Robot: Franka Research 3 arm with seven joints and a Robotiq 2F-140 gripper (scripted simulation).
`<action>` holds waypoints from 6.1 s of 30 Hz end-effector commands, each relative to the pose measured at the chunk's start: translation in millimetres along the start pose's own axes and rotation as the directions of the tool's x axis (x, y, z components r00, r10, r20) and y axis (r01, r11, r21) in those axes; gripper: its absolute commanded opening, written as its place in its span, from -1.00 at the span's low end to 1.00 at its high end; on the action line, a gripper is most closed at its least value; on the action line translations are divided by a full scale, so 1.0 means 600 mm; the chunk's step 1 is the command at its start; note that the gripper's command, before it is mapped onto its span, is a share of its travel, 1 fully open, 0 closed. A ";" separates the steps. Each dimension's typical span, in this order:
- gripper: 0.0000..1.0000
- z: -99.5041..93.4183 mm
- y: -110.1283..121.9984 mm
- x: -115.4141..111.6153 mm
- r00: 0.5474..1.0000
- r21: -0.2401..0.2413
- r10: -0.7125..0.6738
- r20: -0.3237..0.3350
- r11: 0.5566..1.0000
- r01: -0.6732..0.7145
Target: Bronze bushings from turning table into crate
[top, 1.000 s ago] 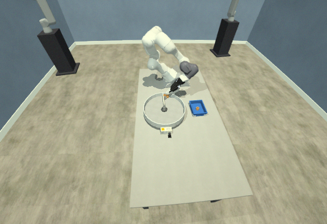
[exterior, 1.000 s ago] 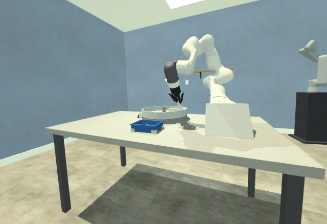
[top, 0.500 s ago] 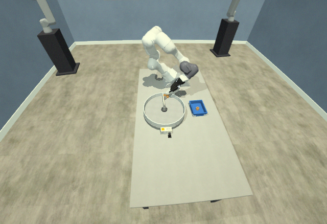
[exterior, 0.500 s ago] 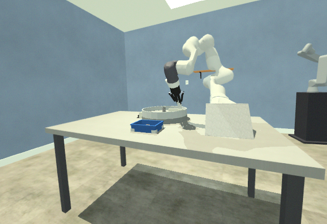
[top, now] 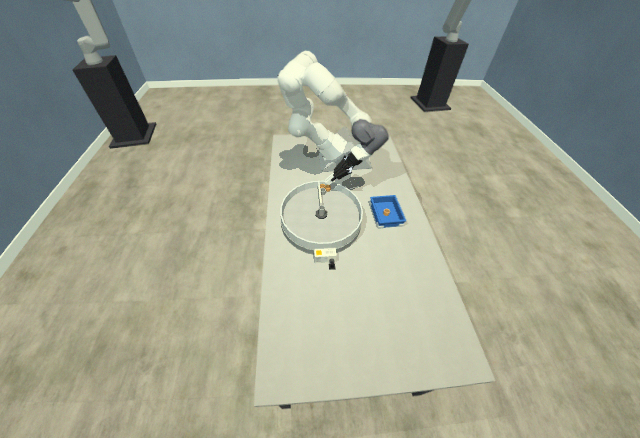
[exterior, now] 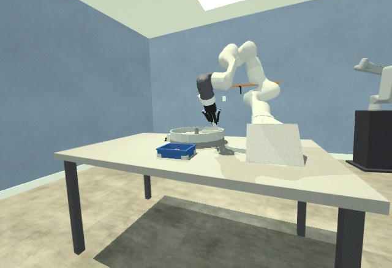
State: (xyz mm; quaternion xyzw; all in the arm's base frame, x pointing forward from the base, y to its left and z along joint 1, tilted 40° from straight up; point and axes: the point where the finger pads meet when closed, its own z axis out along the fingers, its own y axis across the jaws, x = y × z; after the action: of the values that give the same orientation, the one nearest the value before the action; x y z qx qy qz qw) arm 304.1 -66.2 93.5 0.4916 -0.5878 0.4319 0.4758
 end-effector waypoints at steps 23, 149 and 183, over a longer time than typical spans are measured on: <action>-0.87 0.041 -0.001 -0.034 1.000 0.001 0.007 0.001 1.000 -0.007; -1.00 0.057 0.000 -0.046 1.000 0.001 0.007 0.001 1.000 -0.007; -1.00 -0.045 -0.001 0.039 1.000 0.001 0.007 0.001 1.000 -0.007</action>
State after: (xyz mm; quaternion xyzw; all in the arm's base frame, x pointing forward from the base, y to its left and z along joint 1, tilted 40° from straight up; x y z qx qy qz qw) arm 309.8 -47.7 109.2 0.4894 -0.5979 0.4370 0.4605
